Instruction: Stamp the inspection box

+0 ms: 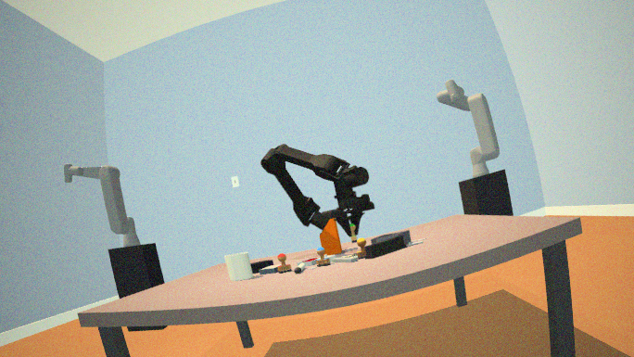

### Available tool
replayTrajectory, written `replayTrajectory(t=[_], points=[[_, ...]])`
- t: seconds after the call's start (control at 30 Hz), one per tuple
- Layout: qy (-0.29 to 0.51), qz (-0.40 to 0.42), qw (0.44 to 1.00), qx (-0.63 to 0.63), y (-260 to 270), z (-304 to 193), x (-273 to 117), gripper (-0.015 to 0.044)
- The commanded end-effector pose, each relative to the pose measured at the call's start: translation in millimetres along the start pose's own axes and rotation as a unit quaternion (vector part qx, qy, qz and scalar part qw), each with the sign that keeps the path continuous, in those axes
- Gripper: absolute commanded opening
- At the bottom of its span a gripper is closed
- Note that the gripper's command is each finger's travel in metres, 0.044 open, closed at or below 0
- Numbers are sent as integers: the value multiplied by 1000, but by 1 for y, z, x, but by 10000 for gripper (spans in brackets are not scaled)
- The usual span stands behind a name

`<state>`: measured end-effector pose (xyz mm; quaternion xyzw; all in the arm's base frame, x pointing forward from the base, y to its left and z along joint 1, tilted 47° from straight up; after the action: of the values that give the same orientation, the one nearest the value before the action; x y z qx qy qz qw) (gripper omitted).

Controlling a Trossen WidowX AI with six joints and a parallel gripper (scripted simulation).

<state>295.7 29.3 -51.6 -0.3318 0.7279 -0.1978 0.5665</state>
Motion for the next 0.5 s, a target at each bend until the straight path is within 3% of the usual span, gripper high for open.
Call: replayTrajectory(t=[0.0,0.47], points=[[1,-2,1000,-3,0,0,4,0],[1,-1,1000,-3,0,0,13,0]])
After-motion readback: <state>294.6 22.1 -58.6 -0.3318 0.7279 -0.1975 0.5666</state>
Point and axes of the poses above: the point midway between the two fingers, 35 mm back from their tips, its own x axis out along the fingers, its own y axis across the jaws, z = x × y, the point moved 4 cm from there along -x, back along the fingers, and after that the axes turned 14 degrees about x, right-handed, at the moved point
